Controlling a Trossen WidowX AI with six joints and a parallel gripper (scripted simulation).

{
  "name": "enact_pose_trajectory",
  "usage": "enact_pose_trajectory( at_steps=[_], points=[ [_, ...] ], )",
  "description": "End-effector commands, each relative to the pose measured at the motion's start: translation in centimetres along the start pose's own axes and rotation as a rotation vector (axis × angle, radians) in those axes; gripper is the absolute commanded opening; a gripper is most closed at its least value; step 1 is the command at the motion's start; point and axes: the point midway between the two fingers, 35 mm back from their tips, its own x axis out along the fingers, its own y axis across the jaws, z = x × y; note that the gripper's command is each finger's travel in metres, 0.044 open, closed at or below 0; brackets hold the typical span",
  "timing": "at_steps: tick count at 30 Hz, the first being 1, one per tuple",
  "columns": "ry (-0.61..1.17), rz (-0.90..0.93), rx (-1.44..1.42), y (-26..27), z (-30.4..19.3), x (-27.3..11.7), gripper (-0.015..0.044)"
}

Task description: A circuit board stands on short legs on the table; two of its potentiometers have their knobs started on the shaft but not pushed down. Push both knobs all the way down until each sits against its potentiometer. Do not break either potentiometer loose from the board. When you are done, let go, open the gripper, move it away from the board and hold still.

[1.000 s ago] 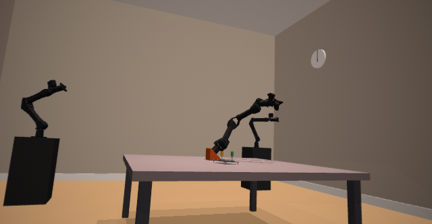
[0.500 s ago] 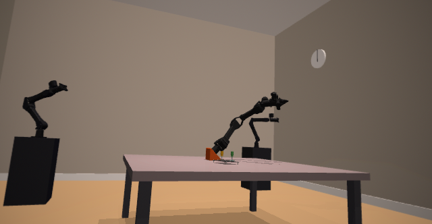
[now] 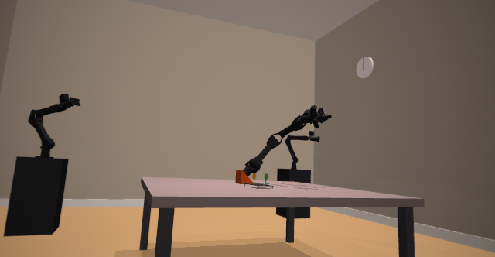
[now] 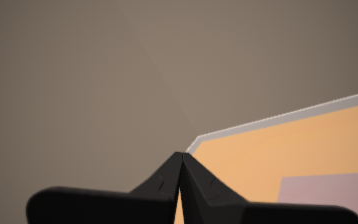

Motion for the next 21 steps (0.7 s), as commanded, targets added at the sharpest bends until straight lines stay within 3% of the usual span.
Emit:
enact_pose_trajectory(
  at_steps=[1, 21],
  points=[
    [-0.03, -0.07, -0.029, -2.7, 1.3, 0.4, 0.0],
    [0.048, -0.59, -0.362, -21.0, 7.0, -1.6, 0.0]
  ],
)
